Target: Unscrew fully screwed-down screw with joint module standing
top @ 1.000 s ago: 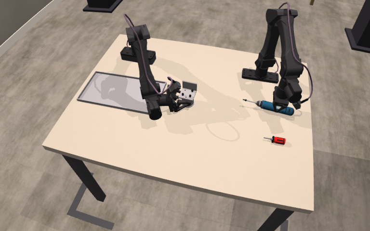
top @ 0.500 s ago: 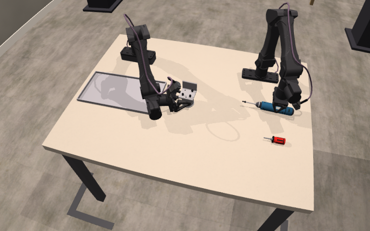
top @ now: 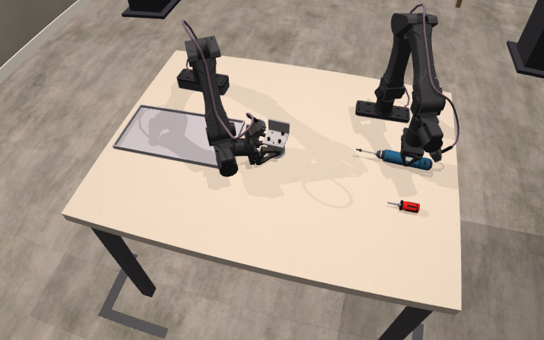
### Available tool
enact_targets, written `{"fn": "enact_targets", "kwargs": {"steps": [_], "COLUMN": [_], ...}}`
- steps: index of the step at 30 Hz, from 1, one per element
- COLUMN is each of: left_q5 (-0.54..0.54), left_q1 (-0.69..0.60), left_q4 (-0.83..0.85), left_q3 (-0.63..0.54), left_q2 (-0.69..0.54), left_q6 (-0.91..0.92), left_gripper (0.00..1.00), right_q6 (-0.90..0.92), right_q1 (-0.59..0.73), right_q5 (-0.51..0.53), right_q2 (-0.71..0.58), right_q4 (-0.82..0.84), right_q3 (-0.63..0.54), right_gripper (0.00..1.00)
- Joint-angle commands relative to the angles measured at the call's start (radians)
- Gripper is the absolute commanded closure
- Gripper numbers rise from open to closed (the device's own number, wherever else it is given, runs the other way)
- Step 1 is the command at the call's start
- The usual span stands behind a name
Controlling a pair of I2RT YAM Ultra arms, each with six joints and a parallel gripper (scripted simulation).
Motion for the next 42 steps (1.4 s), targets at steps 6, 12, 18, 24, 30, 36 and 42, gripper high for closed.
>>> {"fn": "enact_targets", "kwargs": {"steps": [6, 12, 18, 24, 30, 36, 42], "left_q5": [-0.004, -0.002, -0.002, -0.002, -0.002, -0.001, -0.001], "left_q1": [-0.001, -0.001, -0.001, 0.000, 0.000, 0.000, 0.000], "left_q4": [0.035, 0.035, 0.038, 0.040, 0.040, 0.044, 0.045], "left_q3": [0.002, 0.003, 0.000, -0.002, -0.002, -0.006, -0.007], "left_q2": [0.011, 0.001, 0.005, 0.007, 0.007, 0.012, 0.013], "left_q6": [0.010, 0.010, 0.012, 0.013, 0.013, 0.014, 0.015], "left_gripper": [0.58, 0.58, 0.58, 0.58, 0.58, 0.58, 0.58], "right_q6": [-0.008, -0.008, -0.008, -0.008, -0.008, -0.008, -0.008], "right_q1": [0.008, 0.008, 0.008, 0.008, 0.008, 0.008, 0.008], "right_q5": [-0.030, -0.030, -0.030, -0.030, -0.030, -0.030, -0.030], "right_q2": [-0.002, -0.002, -0.002, -0.002, -0.002, -0.002, -0.002], "right_q4": [-0.013, -0.013, -0.013, -0.013, -0.013, -0.013, -0.013], "right_q3": [0.028, 0.028, 0.028, 0.028, 0.028, 0.028, 0.028], "right_gripper": [0.41, 0.41, 0.41, 0.41, 0.41, 0.41, 0.41]}}
